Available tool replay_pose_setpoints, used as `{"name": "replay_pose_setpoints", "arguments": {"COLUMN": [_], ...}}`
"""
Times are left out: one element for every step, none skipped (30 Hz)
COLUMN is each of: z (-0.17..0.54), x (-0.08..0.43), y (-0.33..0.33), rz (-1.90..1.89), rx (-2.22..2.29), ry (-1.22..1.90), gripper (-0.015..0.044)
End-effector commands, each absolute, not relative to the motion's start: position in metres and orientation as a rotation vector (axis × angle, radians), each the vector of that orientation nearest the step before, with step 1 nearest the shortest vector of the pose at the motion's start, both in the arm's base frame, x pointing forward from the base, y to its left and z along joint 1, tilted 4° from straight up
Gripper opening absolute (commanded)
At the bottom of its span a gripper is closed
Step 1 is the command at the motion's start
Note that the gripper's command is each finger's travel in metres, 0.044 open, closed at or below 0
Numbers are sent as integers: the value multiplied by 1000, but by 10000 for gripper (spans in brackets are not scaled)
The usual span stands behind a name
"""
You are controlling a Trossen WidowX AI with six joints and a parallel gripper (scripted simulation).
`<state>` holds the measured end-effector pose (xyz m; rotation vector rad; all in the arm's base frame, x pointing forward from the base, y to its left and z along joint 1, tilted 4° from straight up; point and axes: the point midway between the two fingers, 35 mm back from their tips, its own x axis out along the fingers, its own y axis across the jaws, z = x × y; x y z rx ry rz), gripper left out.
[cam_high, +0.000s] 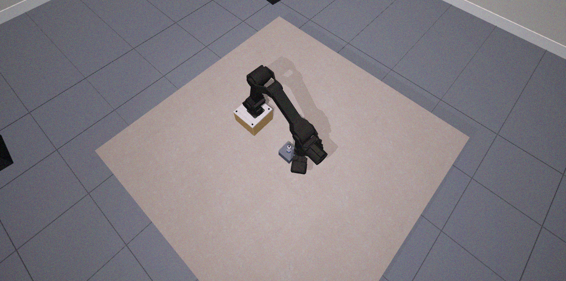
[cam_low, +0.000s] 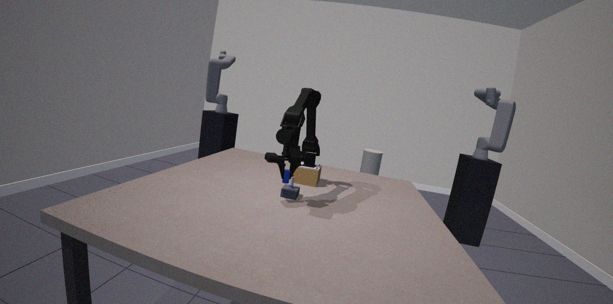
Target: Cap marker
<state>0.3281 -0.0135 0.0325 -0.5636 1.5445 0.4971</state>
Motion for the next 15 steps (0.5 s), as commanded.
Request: {"name": "replay_pose_setpoints", "arguments": {"z": [38,40,41,43,44,46,47,49,50,51,53,54,55,56,58], "x": [316,314,311,309,306,304,302,299,297,294,292,289,287,285,282], "y": [-12,-12,-12,-12,-11,-11,-11,-11,-10,-10,-10,-9,-9,-9,-9], "rz": [498,499,499,499,499,499,499,499,498,498,498,498,498,498,498], "rx": [-560,-559,-559,-559,-559,-559,-559,-559,-559,-559,-559,-559,-559,-559,-559], "ry": [1551,1551,1552,1552,1552,1552,1552,1552,1553,1553,1553,1553,1553,1553,1554], "gripper": [0,0,0,0,0,0,0,0,0,0,0,0,0,0,0]}}
